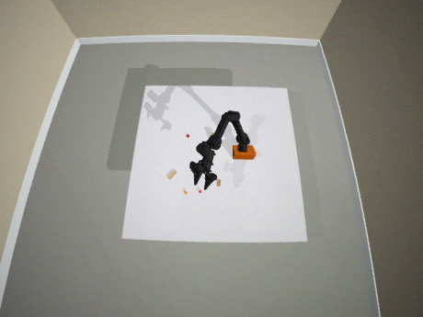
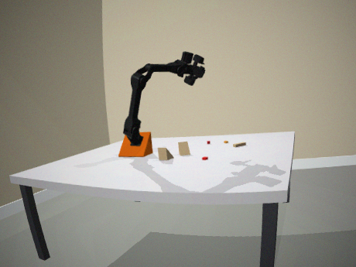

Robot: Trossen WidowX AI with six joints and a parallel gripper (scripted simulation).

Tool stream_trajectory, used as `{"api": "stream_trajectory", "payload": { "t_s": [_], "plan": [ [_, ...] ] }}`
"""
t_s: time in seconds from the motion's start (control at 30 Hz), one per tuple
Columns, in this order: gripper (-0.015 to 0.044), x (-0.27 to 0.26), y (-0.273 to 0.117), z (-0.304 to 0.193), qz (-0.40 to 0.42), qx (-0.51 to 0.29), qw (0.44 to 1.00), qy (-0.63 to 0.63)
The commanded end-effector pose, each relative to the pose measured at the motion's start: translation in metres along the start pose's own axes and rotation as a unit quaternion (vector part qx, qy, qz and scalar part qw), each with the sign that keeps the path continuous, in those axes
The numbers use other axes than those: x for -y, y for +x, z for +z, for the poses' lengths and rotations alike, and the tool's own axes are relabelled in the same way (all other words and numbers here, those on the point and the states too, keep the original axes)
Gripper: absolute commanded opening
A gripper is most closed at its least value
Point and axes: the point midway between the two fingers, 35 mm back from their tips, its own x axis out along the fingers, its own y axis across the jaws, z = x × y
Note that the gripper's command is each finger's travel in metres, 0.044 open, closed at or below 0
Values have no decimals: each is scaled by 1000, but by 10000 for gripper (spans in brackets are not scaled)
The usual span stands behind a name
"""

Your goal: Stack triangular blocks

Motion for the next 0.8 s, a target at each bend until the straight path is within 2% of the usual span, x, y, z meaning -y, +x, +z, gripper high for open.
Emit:
{"api": "stream_trajectory", "payload": {
  "t_s": [0.0,0.23,0.43,0.6,0.77],
  "plan": [
    [440,63,-6,49,-105,110,986,61],
    [440,153,-50,110,-253,275,921,112],
    [440,217,-116,147,-376,399,830,103],
    [440,247,-170,165,-451,475,752,76],
    [440,263,-239,181,-524,559,642,17]
  ]
}}
